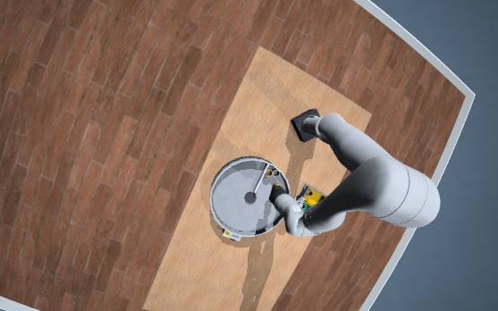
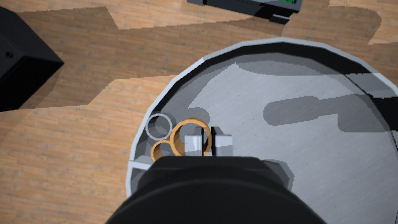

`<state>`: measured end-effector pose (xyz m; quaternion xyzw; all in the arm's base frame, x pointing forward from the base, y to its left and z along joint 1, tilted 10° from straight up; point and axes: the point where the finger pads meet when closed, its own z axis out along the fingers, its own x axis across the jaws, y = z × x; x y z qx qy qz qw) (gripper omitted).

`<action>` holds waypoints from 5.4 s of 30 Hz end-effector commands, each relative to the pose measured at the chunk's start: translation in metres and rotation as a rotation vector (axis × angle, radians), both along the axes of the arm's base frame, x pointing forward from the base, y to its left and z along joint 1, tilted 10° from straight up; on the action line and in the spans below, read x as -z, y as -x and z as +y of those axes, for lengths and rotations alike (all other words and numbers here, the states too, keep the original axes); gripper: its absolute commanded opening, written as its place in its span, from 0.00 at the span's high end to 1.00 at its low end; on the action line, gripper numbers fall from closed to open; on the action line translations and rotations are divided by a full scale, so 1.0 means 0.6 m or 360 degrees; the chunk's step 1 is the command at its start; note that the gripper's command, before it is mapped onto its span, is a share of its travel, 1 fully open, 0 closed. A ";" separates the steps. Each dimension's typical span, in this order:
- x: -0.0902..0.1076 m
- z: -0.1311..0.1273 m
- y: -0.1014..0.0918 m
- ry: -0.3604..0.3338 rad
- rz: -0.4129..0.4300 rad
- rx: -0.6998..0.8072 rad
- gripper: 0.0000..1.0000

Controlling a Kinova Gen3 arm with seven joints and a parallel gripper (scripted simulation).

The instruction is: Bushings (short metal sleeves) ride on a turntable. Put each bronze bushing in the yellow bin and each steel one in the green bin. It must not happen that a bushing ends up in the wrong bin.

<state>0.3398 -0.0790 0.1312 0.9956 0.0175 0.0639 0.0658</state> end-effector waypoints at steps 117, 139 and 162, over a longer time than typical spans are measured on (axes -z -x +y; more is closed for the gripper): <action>0.214 0.469 -0.089 0.0212 0.0210 -0.1649 1.00; 0.229 0.467 -0.091 0.0212 0.0210 -0.1649 1.00; 0.251 0.465 -0.094 0.0212 0.0210 -0.1649 1.00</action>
